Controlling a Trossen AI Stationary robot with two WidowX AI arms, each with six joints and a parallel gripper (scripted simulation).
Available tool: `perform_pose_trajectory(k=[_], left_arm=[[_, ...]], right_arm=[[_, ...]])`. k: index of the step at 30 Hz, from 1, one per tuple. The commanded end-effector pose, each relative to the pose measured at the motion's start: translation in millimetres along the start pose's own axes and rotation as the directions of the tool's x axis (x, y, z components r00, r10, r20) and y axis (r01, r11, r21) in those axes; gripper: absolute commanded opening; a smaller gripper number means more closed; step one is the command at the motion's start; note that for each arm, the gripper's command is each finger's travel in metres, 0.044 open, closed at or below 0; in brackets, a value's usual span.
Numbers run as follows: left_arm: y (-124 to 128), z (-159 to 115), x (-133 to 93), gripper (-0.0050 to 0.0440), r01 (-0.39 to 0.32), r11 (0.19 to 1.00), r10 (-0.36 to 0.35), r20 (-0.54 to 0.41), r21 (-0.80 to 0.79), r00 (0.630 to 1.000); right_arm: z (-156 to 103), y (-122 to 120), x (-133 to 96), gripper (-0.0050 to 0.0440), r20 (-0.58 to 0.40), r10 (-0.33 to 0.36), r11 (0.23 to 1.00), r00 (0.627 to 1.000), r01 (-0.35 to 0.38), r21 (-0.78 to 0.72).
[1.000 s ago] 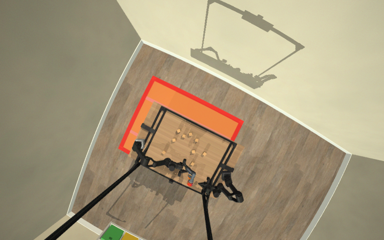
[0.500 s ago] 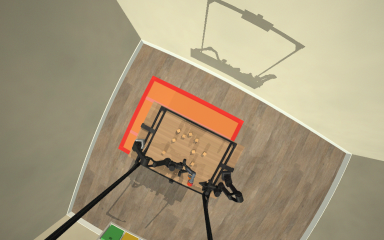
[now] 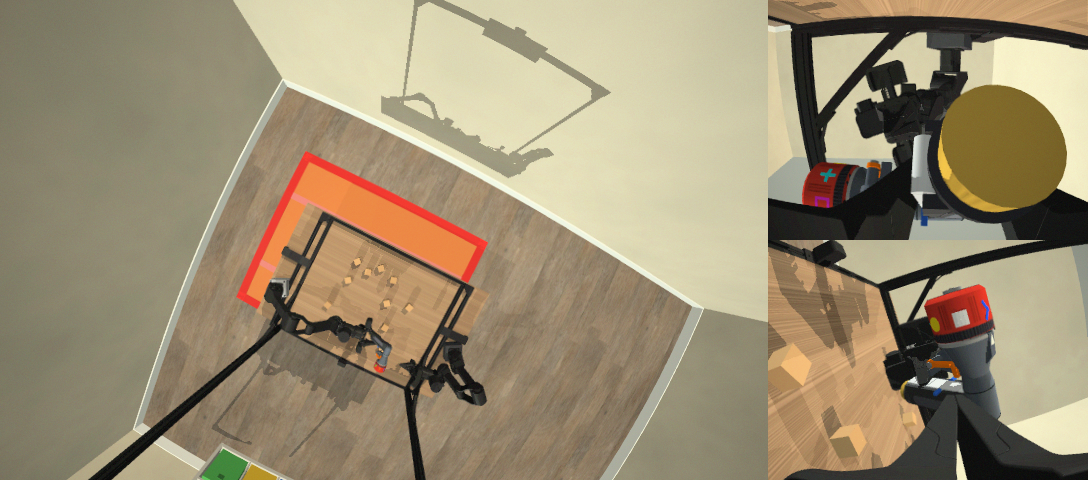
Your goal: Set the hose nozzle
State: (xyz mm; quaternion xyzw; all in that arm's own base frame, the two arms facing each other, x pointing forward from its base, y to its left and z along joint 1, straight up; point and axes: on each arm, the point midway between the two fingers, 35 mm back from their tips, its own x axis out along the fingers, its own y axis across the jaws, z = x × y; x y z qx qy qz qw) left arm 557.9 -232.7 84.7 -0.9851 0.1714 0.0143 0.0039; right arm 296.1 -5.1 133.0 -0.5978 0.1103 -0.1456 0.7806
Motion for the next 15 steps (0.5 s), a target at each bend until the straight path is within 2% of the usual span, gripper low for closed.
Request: perform_pose_trajectory(k=[1, 4, 15], left_arm=[[0.4, -6.4, 1.1, 0.0000, -0.001, 1.000, 0.001, -0.020, -0.002, 1.000], [0.4, -6.4, 1.1, 0.0000, -0.001, 1.000, 0.001, -0.020, -0.002, 1.000], [0.4, -6.4, 1.1, 0.0000, -0.001, 1.000, 0.001, -0.020, -0.002, 1.000]], right_arm=[[-2.9, 1.6, -3.1, 0.0000, 0.002, 0.003, 0.978, 1.000, -0.002, -0.209], [-4.2, 2.0, -4.4, 0.0000, 0.002, 0.002, 0.949, 1.000, -0.002, -0.315], [-4.2, 2.0, -4.2, 0.0000, 0.002, 0.002, 0.948, 1.000, -0.002, -0.319]])
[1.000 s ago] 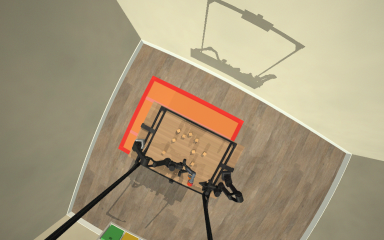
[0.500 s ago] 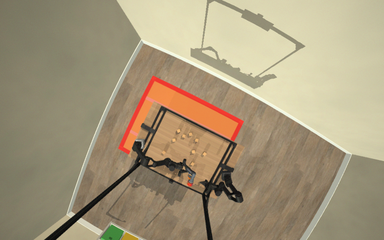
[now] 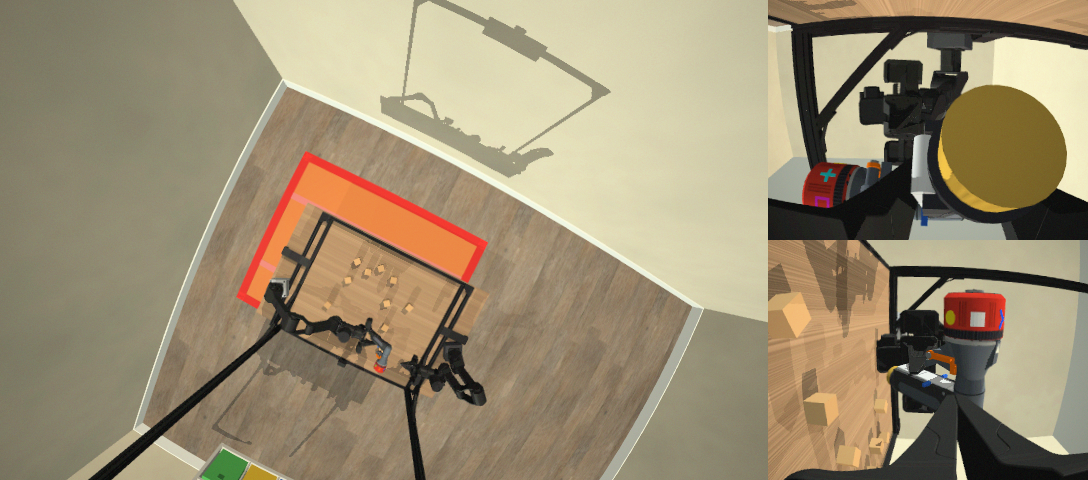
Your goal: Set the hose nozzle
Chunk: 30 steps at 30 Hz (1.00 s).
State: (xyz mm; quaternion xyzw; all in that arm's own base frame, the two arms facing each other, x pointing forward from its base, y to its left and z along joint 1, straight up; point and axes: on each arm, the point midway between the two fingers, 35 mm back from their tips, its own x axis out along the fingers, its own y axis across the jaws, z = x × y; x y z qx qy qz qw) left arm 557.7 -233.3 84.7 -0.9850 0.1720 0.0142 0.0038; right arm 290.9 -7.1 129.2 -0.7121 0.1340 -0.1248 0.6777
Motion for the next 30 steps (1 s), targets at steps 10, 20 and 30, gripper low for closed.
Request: perform_pose_trajectory(k=[10, 20, 30], left_arm=[[-0.3, -6.3, 1.1, 0.0000, 0.001, 1.000, -0.001, -0.020, -0.002, 1.000], [-0.3, -6.3, 1.1, 0.0000, 0.001, 1.000, -0.001, -0.020, -0.002, 1.000], [-0.3, -6.3, 1.1, 0.0000, 0.001, 1.000, -0.001, -0.020, -0.002, 1.000]], right_arm=[[3.0, -2.3, 14.7, 0.0000, 0.003, -0.004, 1.000, 1.000, 0.004, -0.010], [4.6, -3.1, 27.8, 0.0000, 0.003, -0.004, 1.000, 1.000, 0.004, -0.009], [5.5, -3.6, 44.4, 0.0000, 0.003, -0.004, 1.000, 1.000, 0.004, -0.009]])
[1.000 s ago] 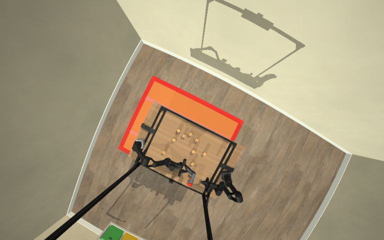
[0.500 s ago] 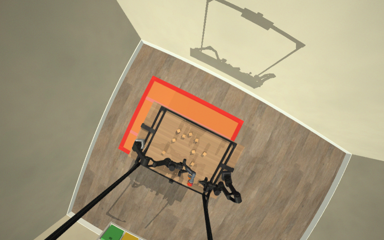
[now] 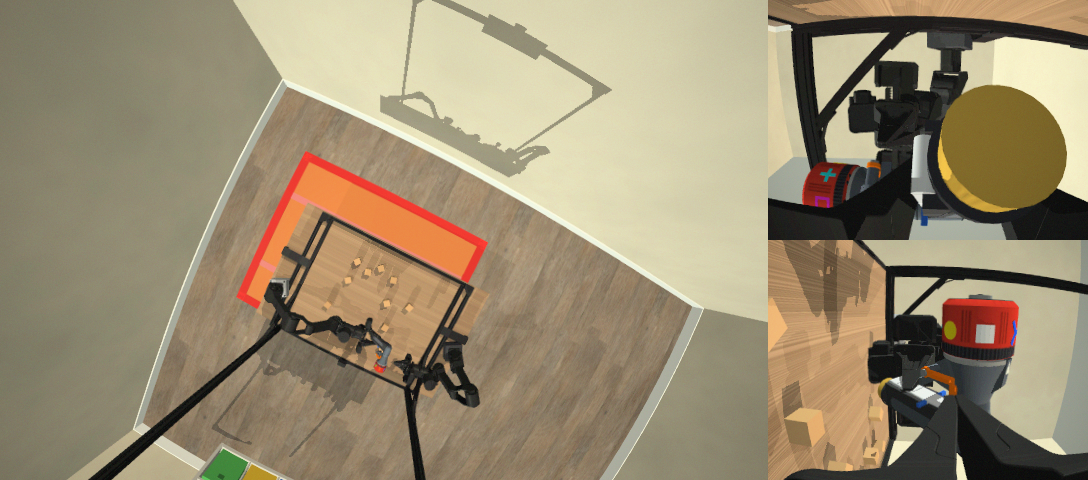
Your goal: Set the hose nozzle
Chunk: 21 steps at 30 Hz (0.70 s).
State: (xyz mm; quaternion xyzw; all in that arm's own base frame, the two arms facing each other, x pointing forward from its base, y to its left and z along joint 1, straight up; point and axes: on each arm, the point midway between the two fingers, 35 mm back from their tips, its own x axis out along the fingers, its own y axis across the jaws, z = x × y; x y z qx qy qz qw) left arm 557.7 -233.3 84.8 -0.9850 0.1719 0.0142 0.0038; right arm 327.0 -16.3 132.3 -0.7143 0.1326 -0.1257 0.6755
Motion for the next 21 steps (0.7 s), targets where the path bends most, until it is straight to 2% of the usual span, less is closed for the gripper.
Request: perform_pose_trajectory(k=[1, 21], left_arm=[[-0.3, -6.3, 1.1, 0.0000, 0.000, 1.000, 0.000, -0.020, -0.002, 1.000], [-0.3, -6.3, 1.1, 0.0000, 0.000, 1.000, 0.000, -0.020, -0.002, 1.000]], right_arm=[[1.3, 0.0, 9.0, 0.0000, 0.002, 0.000, 1.000, 1.000, 0.000, -0.003], [0.0, 0.7, 35.4, 0.0000, 0.002, 0.000, 1.000, 1.000, 0.000, -0.002]])
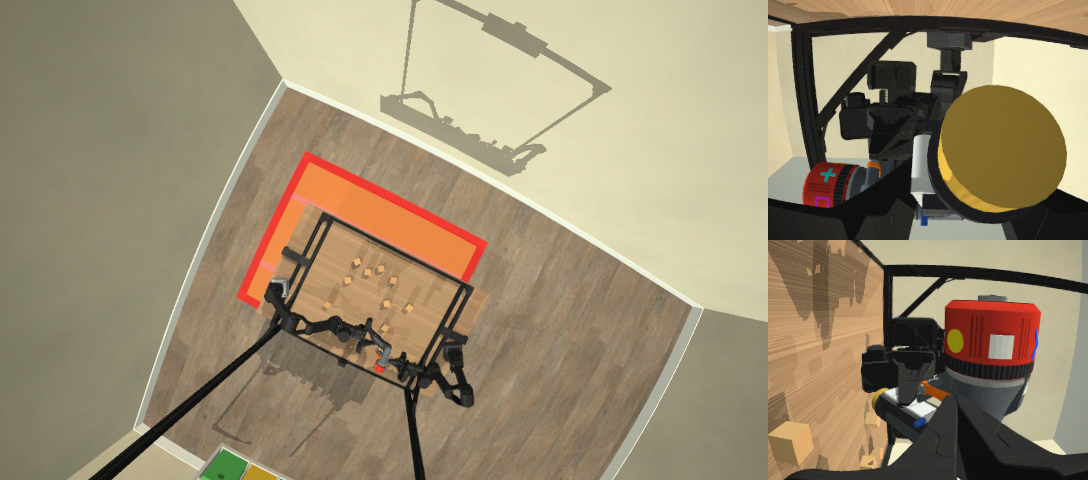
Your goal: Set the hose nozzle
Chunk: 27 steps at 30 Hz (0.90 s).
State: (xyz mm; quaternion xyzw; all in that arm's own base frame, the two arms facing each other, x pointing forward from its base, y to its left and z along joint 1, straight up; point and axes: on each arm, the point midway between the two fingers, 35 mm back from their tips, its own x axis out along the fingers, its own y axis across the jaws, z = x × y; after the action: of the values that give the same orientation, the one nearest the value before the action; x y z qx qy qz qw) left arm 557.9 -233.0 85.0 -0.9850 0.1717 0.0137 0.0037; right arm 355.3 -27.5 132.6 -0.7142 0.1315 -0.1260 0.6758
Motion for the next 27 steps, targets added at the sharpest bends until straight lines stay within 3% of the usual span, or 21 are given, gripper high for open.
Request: perform_pose_trajectory(k=[1, 15, 27], left_arm=[[0.1, -6.0, 1.1, 0.0000, 0.000, 1.000, 0.000, -0.019, -0.002, 1.000], [0.1, -6.0, 1.1, 0.0000, 0.000, 1.000, 0.000, -0.019, -0.002, 1.000], [0.1, -6.0, 1.1, 0.0000, 0.000, 1.000, 0.000, -0.019, -0.002, 1.000]], right_arm=[[0.0, 1.0, 6.7, 0.0000, 0.001, 0.002, 1.000, 1.000, -0.002, -0.003], [-3.8, 2.9, 29.4, 0.0000, 0.001, 0.002, 1.000, 1.000, -0.002, -0.003], [-5.4, 2.5, 31.4, 0.0000, 0.001, 0.002, 0.998, 1.000, -0.002, 0.060]])
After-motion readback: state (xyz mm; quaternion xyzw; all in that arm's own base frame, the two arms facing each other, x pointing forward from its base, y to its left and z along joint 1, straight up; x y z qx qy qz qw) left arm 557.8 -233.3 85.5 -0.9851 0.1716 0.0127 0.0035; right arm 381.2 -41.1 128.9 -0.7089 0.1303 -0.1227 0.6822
